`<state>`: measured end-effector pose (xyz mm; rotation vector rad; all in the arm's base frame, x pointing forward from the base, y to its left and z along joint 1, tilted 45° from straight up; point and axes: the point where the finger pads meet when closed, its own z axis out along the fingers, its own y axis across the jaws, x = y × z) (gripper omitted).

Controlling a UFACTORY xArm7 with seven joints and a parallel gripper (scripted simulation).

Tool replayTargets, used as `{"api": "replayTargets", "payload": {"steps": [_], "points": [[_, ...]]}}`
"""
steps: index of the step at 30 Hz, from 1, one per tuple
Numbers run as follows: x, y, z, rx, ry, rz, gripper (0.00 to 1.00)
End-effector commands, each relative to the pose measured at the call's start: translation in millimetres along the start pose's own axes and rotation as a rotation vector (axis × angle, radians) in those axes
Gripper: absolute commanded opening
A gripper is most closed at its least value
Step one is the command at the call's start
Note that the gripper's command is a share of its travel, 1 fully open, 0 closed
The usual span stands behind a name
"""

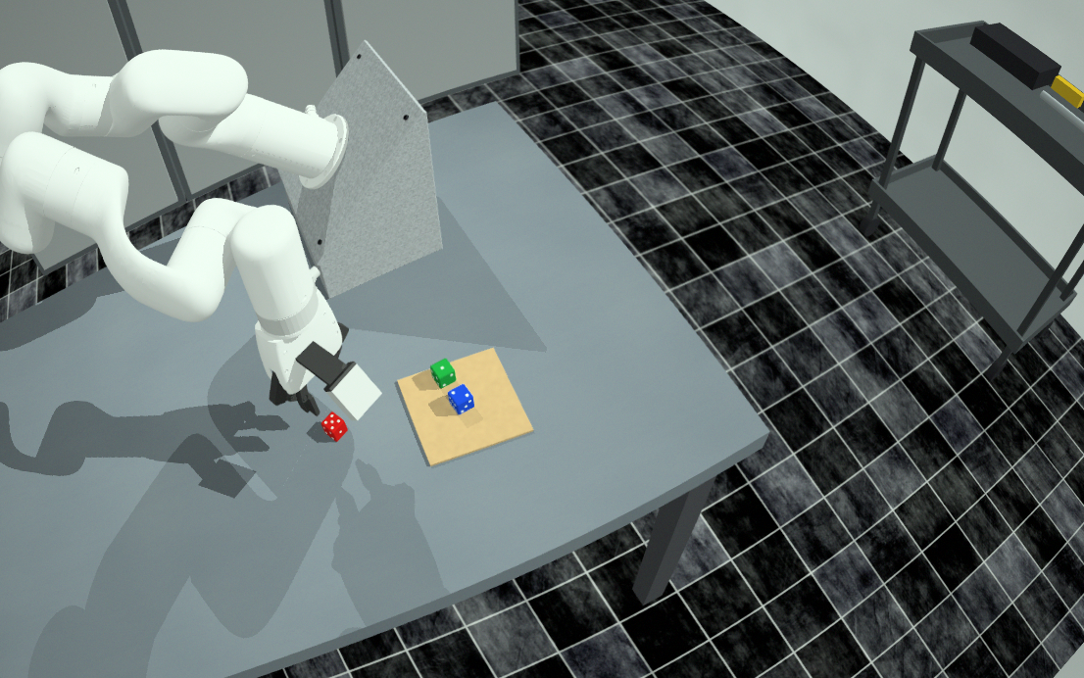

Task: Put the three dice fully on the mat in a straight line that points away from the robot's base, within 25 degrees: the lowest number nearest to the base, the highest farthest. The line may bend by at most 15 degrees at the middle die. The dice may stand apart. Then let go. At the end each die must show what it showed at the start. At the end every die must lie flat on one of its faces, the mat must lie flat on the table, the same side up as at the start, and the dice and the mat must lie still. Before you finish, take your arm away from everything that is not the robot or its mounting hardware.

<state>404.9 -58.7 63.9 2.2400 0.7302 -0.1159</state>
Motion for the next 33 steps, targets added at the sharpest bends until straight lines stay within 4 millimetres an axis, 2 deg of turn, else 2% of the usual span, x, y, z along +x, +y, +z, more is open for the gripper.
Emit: {"api": "replayTargets", "payload": {"steps": [1,14,33], "points": [[1.3,0.2,-1.5,-0.002,0.004,0.000,0.42],[1.3,0.3,2.5,0.000,0.004,-0.001,0.42],[0.9,0.7,24.0,0.000,0.003,-0.001,0.42]]}}
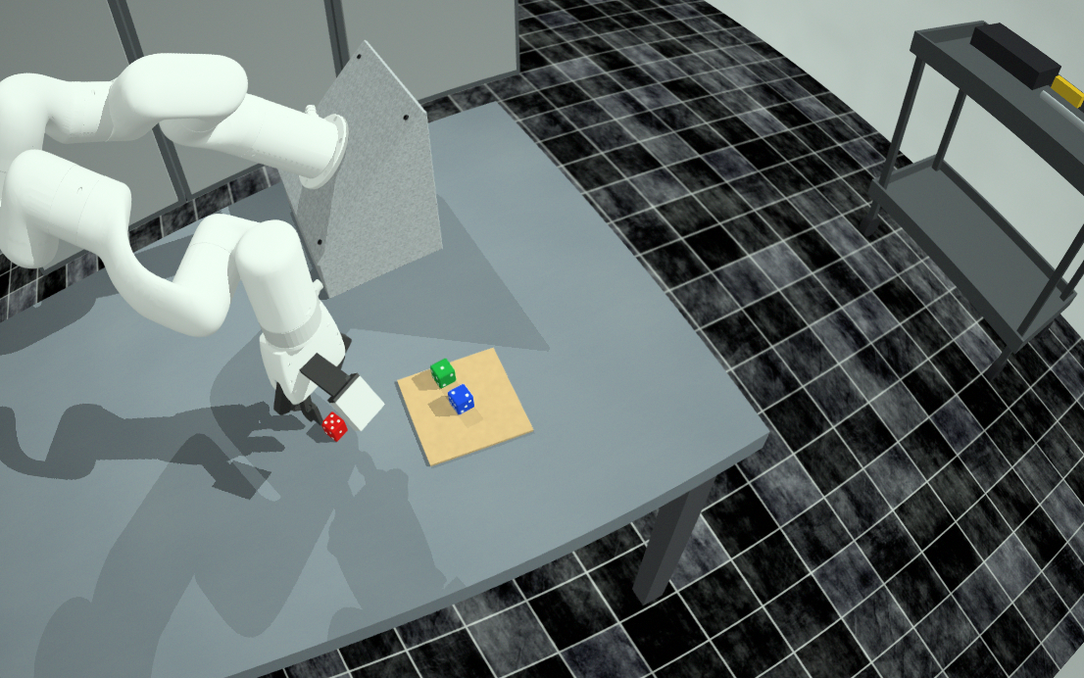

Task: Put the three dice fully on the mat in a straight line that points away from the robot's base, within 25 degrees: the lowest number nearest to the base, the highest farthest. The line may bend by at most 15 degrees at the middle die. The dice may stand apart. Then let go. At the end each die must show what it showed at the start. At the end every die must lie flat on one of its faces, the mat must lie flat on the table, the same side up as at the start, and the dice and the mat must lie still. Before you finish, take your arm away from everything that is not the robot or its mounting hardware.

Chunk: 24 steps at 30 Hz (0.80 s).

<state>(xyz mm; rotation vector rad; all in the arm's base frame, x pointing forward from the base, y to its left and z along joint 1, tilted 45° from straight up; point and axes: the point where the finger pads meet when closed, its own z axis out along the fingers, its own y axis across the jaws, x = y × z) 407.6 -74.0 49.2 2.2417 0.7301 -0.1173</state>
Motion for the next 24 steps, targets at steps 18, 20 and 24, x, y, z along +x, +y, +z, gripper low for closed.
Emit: {"api": "replayTargets", "payload": {"steps": [18,20,24], "points": [[1.1,0.7,23.9,-0.002,0.004,0.000,0.42],[1.0,0.8,25.4,-0.002,0.004,0.000,0.42],[1.0,0.8,27.1,-0.002,0.004,0.000,0.42]]}}
